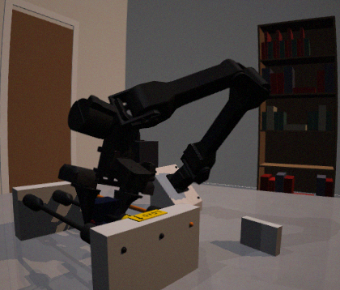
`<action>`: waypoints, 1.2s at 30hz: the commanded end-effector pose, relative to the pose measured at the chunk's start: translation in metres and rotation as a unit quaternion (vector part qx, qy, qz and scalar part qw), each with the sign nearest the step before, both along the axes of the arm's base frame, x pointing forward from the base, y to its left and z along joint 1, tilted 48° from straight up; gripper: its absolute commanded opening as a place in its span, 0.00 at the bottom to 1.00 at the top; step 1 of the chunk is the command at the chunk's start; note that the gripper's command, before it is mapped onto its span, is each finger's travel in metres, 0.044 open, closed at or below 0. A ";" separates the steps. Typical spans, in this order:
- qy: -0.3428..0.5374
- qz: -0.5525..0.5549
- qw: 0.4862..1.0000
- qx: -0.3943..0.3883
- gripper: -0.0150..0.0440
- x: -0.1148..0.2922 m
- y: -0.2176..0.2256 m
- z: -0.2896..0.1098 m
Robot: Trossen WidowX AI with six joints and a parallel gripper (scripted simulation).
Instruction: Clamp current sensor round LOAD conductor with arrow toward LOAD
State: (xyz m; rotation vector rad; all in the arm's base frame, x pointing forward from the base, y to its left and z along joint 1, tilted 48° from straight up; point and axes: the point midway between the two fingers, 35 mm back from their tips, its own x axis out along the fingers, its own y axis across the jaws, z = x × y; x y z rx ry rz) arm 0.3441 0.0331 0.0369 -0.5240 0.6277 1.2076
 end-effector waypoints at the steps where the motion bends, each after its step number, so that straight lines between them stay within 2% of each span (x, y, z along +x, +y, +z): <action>1: 0.000 0.000 1.000 0.000 0.25 0.000 0.000 0.000; 14: 0.000 0.000 1.000 0.000 0.25 0.000 0.004 -0.003; 24: -0.003 0.000 1.000 -0.001 0.70 0.001 0.000 0.000; 36: -0.003 0.000 1.000 -0.001 0.71 0.001 0.000 0.000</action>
